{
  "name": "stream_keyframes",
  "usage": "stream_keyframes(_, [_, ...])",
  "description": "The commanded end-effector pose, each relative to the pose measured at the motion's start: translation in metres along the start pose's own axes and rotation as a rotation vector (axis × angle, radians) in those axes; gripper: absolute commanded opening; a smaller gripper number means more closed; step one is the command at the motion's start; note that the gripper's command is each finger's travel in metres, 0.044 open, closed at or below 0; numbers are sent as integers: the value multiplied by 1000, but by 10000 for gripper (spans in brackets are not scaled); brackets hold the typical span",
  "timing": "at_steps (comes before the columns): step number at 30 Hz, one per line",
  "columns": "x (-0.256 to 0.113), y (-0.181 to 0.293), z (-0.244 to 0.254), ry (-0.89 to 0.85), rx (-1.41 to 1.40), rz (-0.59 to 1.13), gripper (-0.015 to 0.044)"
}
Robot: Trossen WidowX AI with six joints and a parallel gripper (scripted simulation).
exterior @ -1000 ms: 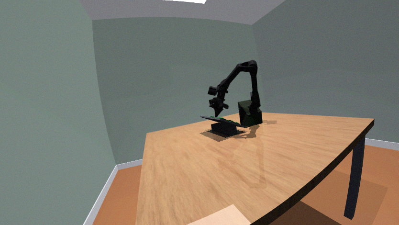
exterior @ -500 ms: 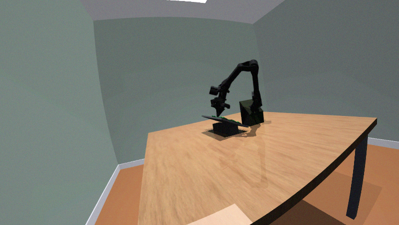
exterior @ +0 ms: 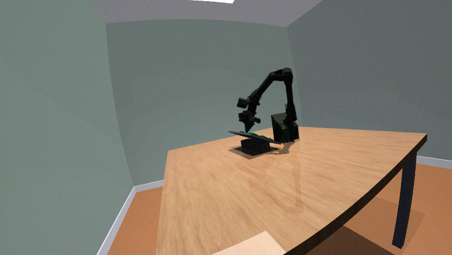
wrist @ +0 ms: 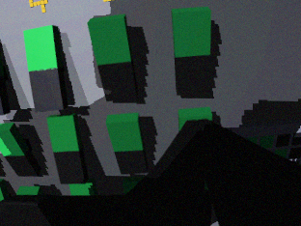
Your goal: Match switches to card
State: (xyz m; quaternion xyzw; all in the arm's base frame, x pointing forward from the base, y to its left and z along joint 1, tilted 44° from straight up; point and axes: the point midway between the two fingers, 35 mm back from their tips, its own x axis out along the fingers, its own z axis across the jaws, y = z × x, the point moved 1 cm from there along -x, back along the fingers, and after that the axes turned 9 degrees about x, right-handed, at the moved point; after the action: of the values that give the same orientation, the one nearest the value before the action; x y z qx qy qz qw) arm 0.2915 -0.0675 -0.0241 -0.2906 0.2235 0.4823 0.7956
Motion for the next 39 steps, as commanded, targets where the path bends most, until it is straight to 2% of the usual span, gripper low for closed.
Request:
stream_keyframes(1, [1,0,0,-2,6,0,0])
stream_keyframes(33, [5,0,0,-3,6,0,0])
stream_keyframes(35, [-6,0,-1,3,-1,-4,0])
stream_keyframes(39, [-58,3,-2,-2,6,-23,0])
